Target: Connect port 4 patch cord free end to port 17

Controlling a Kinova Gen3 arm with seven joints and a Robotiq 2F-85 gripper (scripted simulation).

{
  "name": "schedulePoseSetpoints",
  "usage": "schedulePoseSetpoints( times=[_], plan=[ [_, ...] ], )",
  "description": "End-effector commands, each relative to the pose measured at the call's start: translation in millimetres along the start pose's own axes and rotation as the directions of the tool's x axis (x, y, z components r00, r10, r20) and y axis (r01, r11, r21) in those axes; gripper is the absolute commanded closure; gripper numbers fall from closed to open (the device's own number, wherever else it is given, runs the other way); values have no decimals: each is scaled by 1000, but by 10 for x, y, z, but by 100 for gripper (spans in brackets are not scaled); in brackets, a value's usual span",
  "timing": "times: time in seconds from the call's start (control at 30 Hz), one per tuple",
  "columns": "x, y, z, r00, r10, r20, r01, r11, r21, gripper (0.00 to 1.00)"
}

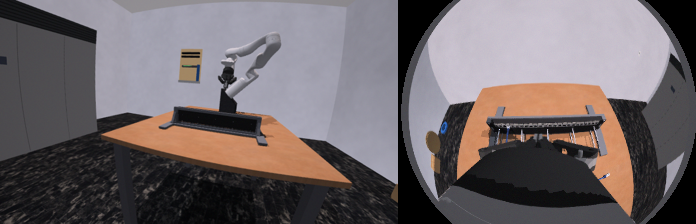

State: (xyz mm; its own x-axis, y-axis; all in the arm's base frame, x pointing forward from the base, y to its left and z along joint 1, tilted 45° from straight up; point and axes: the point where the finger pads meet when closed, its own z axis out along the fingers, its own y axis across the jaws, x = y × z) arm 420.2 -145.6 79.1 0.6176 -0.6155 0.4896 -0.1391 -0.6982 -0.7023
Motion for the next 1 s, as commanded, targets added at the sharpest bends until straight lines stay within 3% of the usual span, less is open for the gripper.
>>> schedulePoseSetpoints(
  times=[0.0,0.33,0.97],
  plan=[
    [3,194,-10,1000,-2,-2,2,1000,2,100],
    [5,657,-7,1000,-2,-1,2,1000,2,100],
    [5,781,24,1000,-2,-1,2,1000,2,100]
  ],
)
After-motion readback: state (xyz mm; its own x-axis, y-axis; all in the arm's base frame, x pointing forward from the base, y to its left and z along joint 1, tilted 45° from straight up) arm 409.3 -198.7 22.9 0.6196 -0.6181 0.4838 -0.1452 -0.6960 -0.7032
